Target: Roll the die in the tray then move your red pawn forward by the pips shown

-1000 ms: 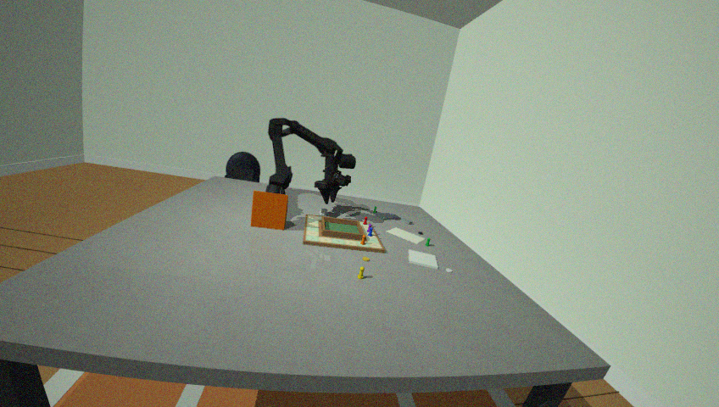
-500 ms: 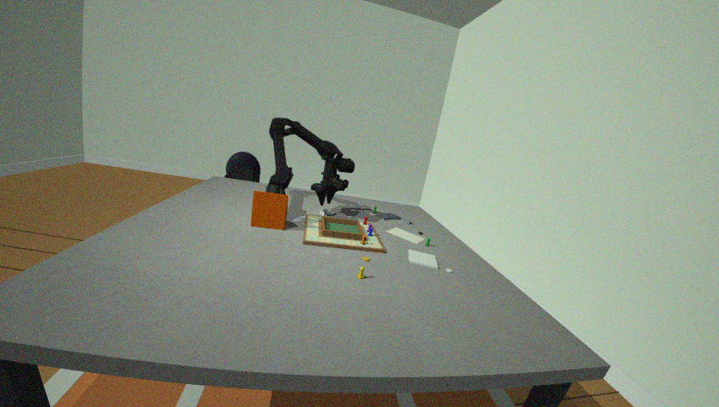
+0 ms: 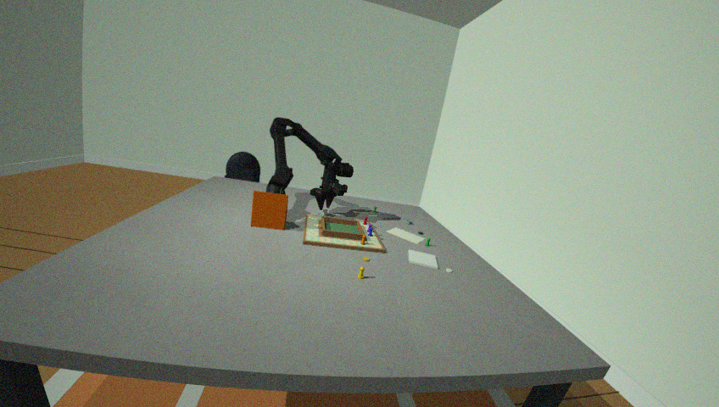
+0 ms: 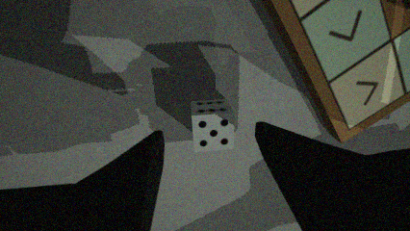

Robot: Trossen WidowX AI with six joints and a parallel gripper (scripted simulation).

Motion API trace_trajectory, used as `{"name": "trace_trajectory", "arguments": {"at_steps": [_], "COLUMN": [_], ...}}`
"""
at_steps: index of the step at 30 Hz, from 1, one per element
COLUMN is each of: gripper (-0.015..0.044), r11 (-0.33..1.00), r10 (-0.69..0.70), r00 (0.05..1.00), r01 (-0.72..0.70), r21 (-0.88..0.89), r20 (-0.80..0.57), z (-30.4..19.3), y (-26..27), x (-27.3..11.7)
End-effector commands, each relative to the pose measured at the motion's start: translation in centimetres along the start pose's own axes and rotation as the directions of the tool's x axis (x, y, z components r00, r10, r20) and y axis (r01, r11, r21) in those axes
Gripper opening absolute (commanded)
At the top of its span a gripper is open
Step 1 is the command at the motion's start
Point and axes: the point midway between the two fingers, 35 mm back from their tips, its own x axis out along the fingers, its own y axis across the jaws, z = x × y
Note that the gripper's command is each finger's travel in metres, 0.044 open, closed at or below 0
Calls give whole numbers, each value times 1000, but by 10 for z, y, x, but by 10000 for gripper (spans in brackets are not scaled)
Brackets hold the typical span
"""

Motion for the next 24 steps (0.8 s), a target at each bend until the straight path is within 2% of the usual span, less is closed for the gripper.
{"name": "trace_trajectory", "arguments": {"at_steps": [1, 8, 14, 21, 24], "gripper": [275, 275, 118, 71, 0], "r11": [1000, 1000, 1000, 1000, 1000], "r10": [-7, -5, -5, -5, -7], "r00": [1000, 1000, 1000, 1000, 1000], "r01": [7, 5, 5, 5, 7], "r21": [7, 8, 8, 8, 8], "r20": [1, 0, 0, 0, 2], "z": [0, 0, 0, 0, 1], "y": [-2, -2, -2, -2, -2], "x": [8, 17, 17, 17, 14]}}
